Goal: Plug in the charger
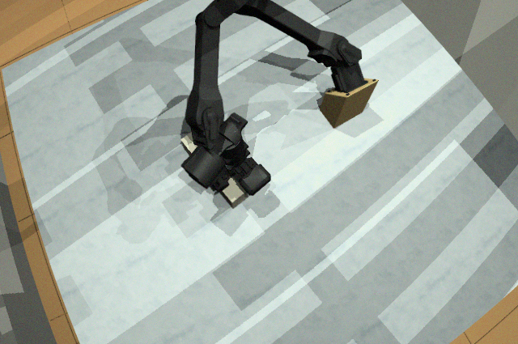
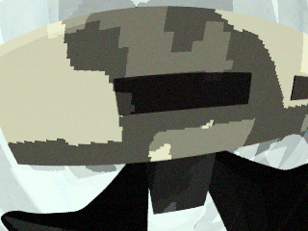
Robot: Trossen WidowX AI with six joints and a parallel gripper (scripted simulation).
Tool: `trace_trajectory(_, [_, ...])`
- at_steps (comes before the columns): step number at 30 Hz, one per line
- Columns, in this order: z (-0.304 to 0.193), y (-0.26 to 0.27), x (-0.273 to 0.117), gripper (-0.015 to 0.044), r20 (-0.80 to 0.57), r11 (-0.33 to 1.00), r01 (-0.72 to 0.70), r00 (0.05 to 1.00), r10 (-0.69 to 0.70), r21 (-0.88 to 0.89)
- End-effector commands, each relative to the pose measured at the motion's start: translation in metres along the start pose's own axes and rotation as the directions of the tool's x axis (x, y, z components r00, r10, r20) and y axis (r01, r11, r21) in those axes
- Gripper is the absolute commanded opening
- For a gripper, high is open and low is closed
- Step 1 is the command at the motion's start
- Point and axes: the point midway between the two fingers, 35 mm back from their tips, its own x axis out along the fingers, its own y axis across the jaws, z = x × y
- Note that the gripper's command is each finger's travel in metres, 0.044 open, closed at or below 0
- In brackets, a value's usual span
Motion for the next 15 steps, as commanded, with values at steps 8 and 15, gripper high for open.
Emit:
trace_trajectory(8, [0.0079, -0.0011, -0.0016, 0.0, 0.025, 1.0, -0.001, 1.0, 0.0, 0.016])
trace_trajectory(15, [-0.0001, 0.0003, 0.0004, 0.0, 0.0, 1.0, -0.001, 1.0, 0.001, -0.002])
